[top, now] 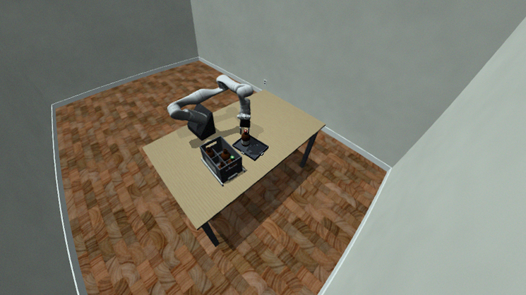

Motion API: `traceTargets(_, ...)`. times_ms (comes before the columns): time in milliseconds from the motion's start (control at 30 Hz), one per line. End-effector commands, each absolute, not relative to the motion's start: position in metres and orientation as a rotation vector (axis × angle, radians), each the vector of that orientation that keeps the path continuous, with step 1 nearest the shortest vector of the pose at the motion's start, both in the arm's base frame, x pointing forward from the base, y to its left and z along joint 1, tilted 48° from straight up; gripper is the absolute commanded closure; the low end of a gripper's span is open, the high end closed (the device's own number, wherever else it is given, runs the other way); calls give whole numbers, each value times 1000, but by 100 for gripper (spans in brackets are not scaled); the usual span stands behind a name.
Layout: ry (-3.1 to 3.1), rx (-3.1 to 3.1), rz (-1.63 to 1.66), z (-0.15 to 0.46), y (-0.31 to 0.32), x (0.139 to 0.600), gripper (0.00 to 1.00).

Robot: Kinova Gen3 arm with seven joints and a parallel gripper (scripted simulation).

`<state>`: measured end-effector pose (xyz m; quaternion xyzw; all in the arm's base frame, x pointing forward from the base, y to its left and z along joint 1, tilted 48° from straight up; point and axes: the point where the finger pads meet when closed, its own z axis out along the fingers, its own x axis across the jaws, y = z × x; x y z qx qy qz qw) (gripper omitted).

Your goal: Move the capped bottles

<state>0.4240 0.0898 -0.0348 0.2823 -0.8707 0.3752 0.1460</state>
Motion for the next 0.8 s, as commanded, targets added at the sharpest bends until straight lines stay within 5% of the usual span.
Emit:
traceTargets(0,-2503,822,1089,-24,83,436,0)
traceTargets(767,-2501,825,1091,13,53,471,0)
